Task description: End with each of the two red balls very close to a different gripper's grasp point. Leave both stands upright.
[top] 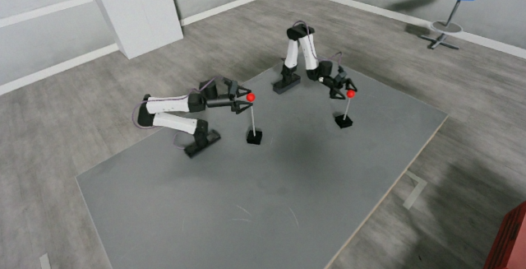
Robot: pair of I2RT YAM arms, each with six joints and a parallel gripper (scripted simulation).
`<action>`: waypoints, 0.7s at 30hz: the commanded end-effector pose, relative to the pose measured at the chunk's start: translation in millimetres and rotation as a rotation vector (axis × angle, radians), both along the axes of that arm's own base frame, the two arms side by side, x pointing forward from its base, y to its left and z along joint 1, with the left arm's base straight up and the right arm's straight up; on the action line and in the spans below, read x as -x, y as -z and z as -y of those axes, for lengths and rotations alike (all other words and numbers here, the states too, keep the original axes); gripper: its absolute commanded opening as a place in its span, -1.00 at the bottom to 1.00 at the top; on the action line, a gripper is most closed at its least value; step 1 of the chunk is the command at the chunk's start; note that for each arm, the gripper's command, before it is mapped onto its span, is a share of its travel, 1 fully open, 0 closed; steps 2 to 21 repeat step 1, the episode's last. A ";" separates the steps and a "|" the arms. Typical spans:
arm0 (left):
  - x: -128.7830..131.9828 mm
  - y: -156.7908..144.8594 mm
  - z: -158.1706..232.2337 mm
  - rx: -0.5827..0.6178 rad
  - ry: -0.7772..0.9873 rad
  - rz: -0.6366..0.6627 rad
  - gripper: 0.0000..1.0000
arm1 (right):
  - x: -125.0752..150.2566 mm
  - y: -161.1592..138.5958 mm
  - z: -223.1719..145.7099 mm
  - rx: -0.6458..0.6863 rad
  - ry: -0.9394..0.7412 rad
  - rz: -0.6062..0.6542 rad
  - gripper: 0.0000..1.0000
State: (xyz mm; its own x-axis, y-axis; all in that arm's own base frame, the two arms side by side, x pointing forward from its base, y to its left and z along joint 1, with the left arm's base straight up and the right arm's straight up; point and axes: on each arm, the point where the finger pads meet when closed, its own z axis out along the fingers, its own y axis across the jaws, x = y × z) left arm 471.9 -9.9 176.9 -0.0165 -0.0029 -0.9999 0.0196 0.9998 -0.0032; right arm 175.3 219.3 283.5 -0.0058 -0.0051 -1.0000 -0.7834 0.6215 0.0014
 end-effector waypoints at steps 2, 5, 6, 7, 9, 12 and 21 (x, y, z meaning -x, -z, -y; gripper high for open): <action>-4.7 -14.5 -1.3 -0.007 0.002 0.031 1.00 | 0.1 -14.3 -2.6 -0.028 -0.003 0.025 1.00; -4.7 -14.5 -1.3 -0.007 0.002 0.031 1.00 | 0.1 -14.3 -2.6 -0.028 -0.003 0.025 1.00; -4.7 -14.5 -1.3 -0.007 0.002 0.031 1.00 | 0.1 -14.3 -2.6 -0.028 -0.003 0.025 1.00; -4.7 -14.5 -1.3 -0.007 0.002 0.031 1.00 | 0.1 -14.3 -2.6 -0.028 -0.003 0.025 1.00; -4.7 -14.5 -1.3 -0.007 0.002 0.031 1.00 | 0.1 -14.3 -2.6 -0.028 -0.003 0.025 1.00; -4.7 -14.5 -1.3 -0.007 0.002 0.031 1.00 | 0.1 -14.3 -2.6 -0.028 -0.003 0.025 1.00; -4.7 -14.5 -1.3 -0.007 0.002 0.031 1.00 | 0.1 -14.3 -2.6 -0.028 -0.003 0.025 1.00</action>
